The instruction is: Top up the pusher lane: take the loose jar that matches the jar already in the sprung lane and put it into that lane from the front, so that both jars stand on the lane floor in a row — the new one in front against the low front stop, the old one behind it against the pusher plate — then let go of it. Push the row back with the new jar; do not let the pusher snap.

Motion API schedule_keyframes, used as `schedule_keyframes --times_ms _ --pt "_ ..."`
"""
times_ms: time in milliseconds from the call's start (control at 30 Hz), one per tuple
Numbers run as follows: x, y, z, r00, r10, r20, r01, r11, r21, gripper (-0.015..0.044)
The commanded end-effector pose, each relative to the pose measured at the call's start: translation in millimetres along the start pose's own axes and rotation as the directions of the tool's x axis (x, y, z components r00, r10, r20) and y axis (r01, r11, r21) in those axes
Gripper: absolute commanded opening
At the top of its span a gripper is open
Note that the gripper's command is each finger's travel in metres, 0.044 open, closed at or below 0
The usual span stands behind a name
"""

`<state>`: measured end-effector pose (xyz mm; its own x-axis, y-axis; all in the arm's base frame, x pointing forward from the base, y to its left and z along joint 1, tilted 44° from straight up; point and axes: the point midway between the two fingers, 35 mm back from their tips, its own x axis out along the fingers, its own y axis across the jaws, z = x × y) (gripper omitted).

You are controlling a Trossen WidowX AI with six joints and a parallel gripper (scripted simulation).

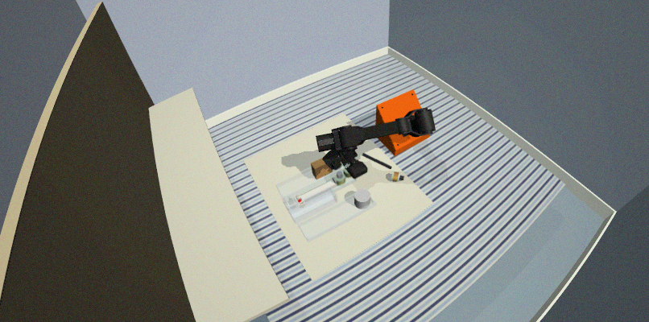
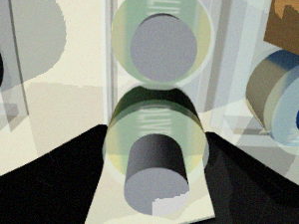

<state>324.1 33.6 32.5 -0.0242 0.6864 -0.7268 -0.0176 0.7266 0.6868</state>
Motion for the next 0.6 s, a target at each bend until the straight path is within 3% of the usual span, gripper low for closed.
schedule_keyframes --times_ms 0,567 --pt "-5.1 2.3 11.3 1.000 0.001 0.027 0.000 1.000 -0.016 0.0000" --pt "-6.4 3.7 16.8 1.000 0.001 0.027 0.000 1.000 -0.016 0.0000"
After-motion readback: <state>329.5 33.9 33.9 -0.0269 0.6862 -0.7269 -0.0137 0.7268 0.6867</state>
